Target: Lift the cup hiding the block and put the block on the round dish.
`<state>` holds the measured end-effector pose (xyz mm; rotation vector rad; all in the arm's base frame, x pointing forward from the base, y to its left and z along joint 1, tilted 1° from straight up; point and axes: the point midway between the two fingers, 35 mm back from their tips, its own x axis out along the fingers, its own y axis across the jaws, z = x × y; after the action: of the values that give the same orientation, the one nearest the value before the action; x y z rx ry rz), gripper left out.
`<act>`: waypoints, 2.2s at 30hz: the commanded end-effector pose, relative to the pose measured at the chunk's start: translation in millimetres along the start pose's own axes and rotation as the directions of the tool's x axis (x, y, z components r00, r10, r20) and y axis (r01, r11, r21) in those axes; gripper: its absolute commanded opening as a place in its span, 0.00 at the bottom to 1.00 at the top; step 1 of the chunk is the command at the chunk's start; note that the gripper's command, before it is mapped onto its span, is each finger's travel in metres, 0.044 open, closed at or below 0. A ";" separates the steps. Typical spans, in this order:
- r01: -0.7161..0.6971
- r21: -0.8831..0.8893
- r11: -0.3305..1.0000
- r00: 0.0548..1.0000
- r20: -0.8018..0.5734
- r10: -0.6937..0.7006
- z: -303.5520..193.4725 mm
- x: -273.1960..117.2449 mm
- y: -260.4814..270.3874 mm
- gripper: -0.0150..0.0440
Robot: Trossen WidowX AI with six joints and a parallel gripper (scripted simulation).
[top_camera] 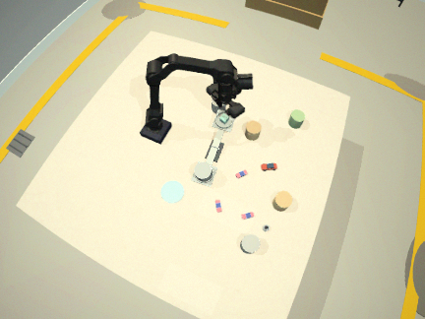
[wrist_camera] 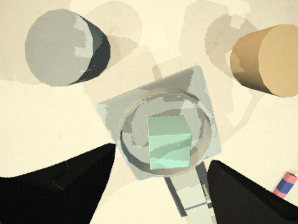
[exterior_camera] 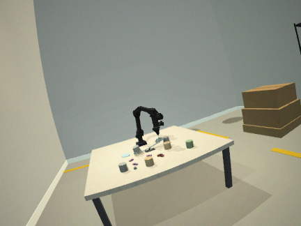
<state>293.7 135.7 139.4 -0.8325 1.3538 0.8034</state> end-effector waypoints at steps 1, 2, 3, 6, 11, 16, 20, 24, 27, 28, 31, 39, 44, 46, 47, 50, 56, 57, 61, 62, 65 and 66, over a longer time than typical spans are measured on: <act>-0.004 -0.124 0.992 1.000 -0.016 0.002 -3.8 -0.8 -5.1 0.69; -0.007 -0.158 0.987 1.000 -0.020 0.004 -5.0 -1.0 -6.0 0.69; -0.009 -0.185 0.983 1.000 -0.022 0.005 -5.9 -1.2 -6.8 0.69; -0.011 -0.206 0.978 1.000 -0.025 0.006 -6.7 -1.4 -7.4 0.69; -0.011 -0.206 0.978 1.000 -0.025 0.006 -6.7 1.9 -7.5 0.69; -0.011 -0.206 0.978 1.000 -0.025 0.006 -7.1 13.9 -7.4 0.69; -0.011 -0.206 0.978 1.000 -0.025 0.006 -7.0 19.2 -7.5 0.69; -0.011 -0.206 0.978 1.000 -0.025 0.006 -7.0 25.7 -7.6 0.69; -0.011 -0.206 0.978 1.000 -0.025 0.006 -7.0 30.6 -7.6 0.69; -0.011 -0.206 0.978 1.000 -0.025 0.006 -7.1 32.2 -7.6 0.69; -0.011 -0.206 0.978 1.000 -0.025 0.006 -7.2 37.1 -7.5 0.69; -0.011 -0.206 0.978 1.000 -0.025 0.006 -8.0 49.6 -7.1 0.69; -0.011 -0.206 0.978 1.000 -0.025 0.006 -8.1 50.7 -7.1 0.56; -0.011 -0.206 0.978 1.000 -0.025 0.006 -8.1 50.7 -7.1 0.51; -0.011 -0.206 0.978 1.000 -0.025 0.006 -8.1 50.7 -7.1 0.49; -0.011 -0.206 0.978 1.000 -0.025 0.006 -8.1 50.7 -7.1 0.46; -0.013 -0.205 0.979 1.000 -0.024 0.008 -7.5 47.6 -7.4 0.26; -0.014 -0.205 0.979 1.000 -0.023 0.010 -7.0 45.1 -7.6 0.25; -0.014 -0.205 0.979 1.000 -0.023 0.009 -4.8 28.8 -9.0 0.25; -0.014 -0.205 0.979 1.000 -0.023 0.009 -4.4 24.3 -9.3 0.25; -0.013 -0.205 0.979 1.000 -0.023 0.008 -3.4 10.2 -9.8 0.25; -0.013 -0.205 0.979 1.000 -0.023 0.008 -3.3 5.5 -9.9 0.25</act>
<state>299.9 127.3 118.5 -0.9967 1.3220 0.9598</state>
